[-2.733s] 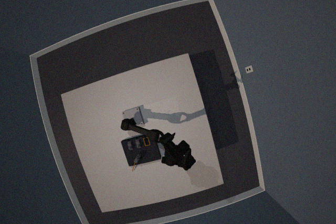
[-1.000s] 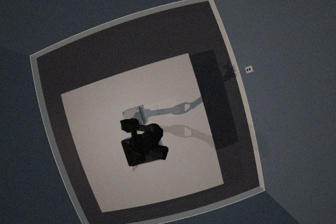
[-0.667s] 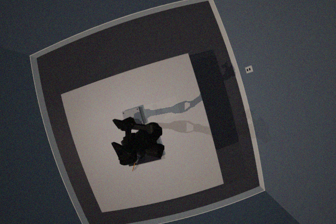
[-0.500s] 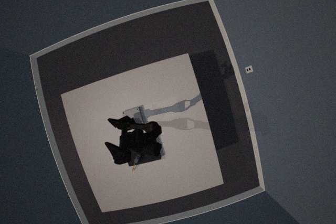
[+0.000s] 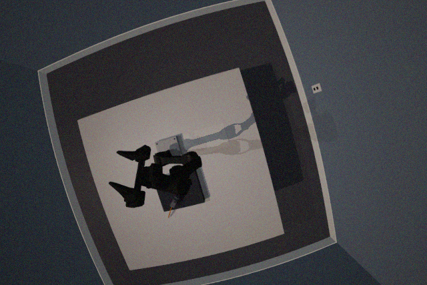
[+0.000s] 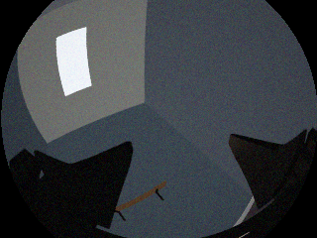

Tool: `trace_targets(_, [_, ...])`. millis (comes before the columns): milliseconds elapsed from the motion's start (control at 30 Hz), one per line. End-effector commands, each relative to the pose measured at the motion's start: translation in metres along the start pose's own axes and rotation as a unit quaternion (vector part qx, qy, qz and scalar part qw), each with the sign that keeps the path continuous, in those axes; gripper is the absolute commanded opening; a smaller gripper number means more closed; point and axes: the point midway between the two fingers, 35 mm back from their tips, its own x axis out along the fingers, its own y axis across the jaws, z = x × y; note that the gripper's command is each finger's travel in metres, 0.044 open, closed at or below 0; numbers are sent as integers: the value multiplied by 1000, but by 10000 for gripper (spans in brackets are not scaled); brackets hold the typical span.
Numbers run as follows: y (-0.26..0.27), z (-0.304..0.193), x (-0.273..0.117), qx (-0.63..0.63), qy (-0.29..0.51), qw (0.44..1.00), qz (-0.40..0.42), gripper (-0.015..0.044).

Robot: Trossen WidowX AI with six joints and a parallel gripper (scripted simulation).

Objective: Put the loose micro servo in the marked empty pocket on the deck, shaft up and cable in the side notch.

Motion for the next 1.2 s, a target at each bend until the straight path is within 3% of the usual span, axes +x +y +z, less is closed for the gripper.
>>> trace_targets(0, [1, -11, 6, -10, 16, 1000, 5, 440])
trace_targets(567, [3, -45, 22, -44, 69, 996, 22, 440])
trace_targets(1167, [14, -153, 47, -189, 221, 951, 104, 440])
